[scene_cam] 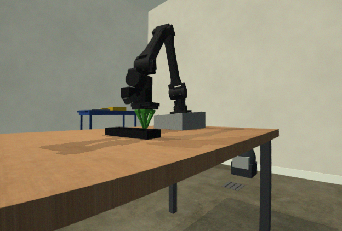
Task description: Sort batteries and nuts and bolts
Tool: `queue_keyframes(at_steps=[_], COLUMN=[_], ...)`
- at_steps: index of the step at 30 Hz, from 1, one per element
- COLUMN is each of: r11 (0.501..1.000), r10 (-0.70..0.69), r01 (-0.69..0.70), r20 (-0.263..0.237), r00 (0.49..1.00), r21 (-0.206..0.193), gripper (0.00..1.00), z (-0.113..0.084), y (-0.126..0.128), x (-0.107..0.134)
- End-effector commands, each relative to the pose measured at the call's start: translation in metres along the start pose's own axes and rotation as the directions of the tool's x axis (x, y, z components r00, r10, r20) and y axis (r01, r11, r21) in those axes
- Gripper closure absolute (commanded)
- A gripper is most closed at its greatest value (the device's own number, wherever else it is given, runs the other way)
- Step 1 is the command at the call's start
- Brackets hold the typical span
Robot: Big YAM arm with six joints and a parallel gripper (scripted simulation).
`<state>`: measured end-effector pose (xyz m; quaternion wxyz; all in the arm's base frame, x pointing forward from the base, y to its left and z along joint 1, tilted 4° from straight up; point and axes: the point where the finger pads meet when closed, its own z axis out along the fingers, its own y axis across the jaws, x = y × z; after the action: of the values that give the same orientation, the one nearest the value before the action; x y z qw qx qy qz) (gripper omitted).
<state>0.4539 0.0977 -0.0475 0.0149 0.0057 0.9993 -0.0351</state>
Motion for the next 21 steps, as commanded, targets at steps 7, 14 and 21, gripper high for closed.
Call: queue_keyframes(at_steps=[7, 14, 21], r11=[1.000, 1.000, 1.000], r10=[0.004, 0.003, 0.001], r01=[-0.004, -0.003, -0.001], r20=[0.006, 0.012, 0.016], r00=[1.000, 1.000, 1.000], r21=[0.002, 0.001, 0.000], gripper=[0.92, 0.92, 0.92], z=[0.024, 0.023, 0.021], y=[-0.004, -0.004, -0.004], x=[-0.001, -0.001, -0.001])
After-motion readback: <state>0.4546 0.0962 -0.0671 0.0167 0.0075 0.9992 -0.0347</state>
